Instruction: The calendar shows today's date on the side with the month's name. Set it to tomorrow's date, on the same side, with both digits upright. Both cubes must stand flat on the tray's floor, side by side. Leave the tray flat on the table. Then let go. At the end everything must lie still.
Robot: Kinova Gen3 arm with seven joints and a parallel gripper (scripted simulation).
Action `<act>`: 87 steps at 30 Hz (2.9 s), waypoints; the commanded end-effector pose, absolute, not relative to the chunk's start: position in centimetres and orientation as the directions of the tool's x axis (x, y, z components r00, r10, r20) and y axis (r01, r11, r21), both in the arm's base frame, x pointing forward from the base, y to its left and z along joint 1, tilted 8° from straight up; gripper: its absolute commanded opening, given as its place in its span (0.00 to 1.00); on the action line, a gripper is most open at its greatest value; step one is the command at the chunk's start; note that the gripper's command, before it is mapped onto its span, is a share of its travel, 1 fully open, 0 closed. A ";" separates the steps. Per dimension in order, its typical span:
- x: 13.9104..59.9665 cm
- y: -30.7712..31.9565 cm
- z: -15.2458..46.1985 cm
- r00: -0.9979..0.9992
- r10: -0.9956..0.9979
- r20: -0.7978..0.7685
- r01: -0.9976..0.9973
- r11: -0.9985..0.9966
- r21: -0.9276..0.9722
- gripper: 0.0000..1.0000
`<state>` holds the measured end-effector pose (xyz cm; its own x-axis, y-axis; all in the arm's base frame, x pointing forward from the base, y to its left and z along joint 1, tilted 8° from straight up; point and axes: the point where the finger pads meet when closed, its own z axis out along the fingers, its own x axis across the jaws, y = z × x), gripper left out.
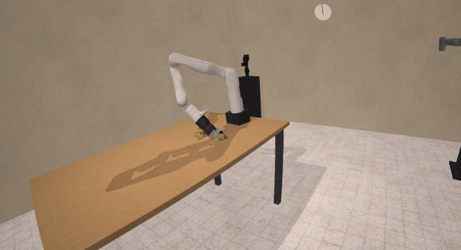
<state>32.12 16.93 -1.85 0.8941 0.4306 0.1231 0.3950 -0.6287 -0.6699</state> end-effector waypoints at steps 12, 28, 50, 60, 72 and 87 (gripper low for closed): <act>31.9 16.8 -1.5 0.890 0.438 0.127 0.404 -0.628 -0.666 1.00; 31.3 16.8 3.0 0.890 0.438 0.127 0.404 -0.628 -0.666 1.00; 31.3 16.8 4.8 0.891 0.435 0.126 0.412 -0.662 -0.625 1.00; 31.2 16.9 4.9 0.891 0.435 0.127 0.439 -0.759 -0.480 1.00; 31.0 17.0 5.2 0.891 0.436 0.127 0.444 -0.776 -0.447 1.00; 30.9 16.8 4.6 0.891 0.440 0.111 0.450 -0.827 -0.336 1.00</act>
